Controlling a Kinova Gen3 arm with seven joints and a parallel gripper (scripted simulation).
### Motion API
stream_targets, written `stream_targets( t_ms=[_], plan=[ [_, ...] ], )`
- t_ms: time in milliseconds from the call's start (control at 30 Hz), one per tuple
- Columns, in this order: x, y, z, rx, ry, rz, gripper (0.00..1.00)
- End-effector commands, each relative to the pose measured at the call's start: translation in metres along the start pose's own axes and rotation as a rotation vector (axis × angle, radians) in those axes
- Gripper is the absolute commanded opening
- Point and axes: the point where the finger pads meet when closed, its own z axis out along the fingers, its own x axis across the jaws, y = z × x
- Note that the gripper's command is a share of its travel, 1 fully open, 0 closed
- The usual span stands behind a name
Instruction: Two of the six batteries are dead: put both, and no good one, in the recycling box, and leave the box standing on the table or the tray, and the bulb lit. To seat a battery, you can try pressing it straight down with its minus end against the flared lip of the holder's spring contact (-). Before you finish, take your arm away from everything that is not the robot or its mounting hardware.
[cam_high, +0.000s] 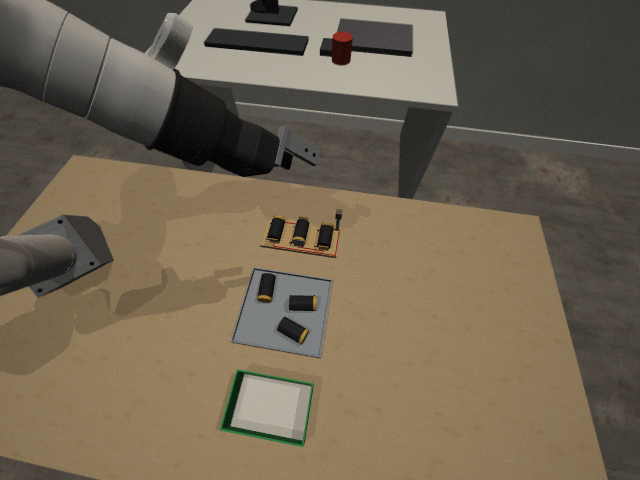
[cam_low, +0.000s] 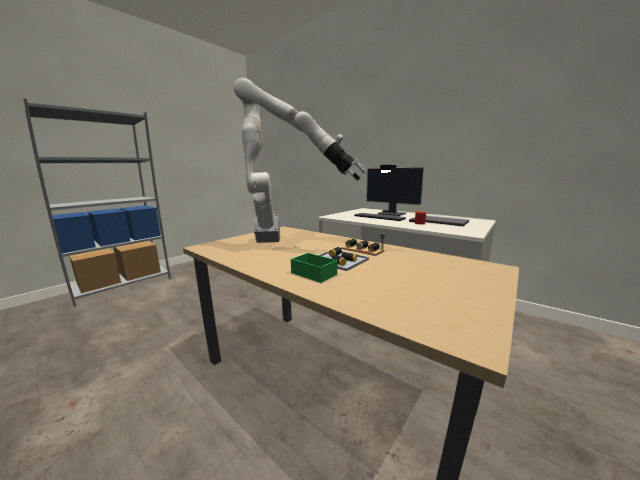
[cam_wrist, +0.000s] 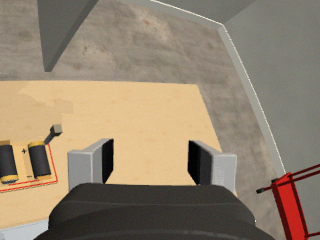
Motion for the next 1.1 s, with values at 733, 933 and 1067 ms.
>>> stream_targets(
  t_ms=[733,933,1067],
  plan=[
    [0.0008,-0.0004,-0.0001,0.000,0.001,0.004,1.00],
    [0.0022,0.0012,0.0006,-0.010,0.001,0.030,1.00],
    [0.0037,0.0027,0.0014,-0.019,0.001,0.056,1.00]
  ],
)
